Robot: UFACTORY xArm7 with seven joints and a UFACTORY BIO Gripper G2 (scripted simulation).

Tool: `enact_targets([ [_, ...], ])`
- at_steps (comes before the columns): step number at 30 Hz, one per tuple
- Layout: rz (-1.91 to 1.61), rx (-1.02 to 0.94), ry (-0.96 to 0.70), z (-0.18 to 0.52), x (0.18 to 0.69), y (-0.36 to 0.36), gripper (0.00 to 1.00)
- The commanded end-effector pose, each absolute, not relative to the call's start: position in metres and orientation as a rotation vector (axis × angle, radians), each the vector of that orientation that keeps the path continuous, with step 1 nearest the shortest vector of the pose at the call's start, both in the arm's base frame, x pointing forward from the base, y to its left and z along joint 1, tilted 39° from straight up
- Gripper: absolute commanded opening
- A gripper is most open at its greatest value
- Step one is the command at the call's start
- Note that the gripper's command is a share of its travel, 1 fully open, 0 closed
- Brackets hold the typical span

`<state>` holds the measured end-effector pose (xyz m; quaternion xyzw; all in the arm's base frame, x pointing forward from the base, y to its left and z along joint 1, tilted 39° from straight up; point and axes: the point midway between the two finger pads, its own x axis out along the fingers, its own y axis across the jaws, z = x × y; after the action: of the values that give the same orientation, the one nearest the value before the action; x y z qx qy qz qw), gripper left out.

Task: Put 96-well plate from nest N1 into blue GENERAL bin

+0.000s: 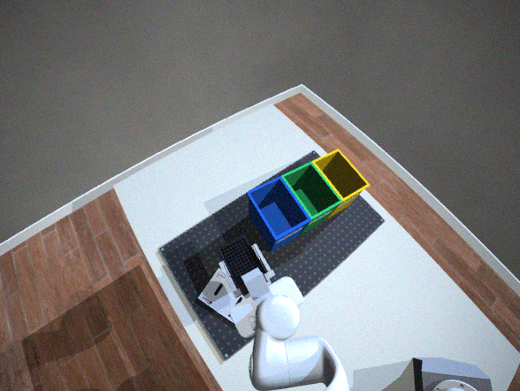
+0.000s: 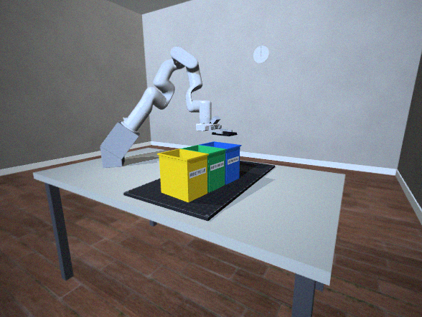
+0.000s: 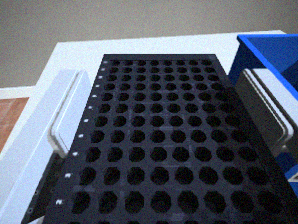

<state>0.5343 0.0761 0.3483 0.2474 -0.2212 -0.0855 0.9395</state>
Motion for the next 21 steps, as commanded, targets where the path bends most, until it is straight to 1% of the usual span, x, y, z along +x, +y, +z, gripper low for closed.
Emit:
enact_targets([
  [1, -0.173, 0.506, -0.456, 0.349, 0.538, 0.071, 0.00],
  [21, -0.173, 0.506, -0.456, 0.332, 0.562, 0.018, 0.00],
])
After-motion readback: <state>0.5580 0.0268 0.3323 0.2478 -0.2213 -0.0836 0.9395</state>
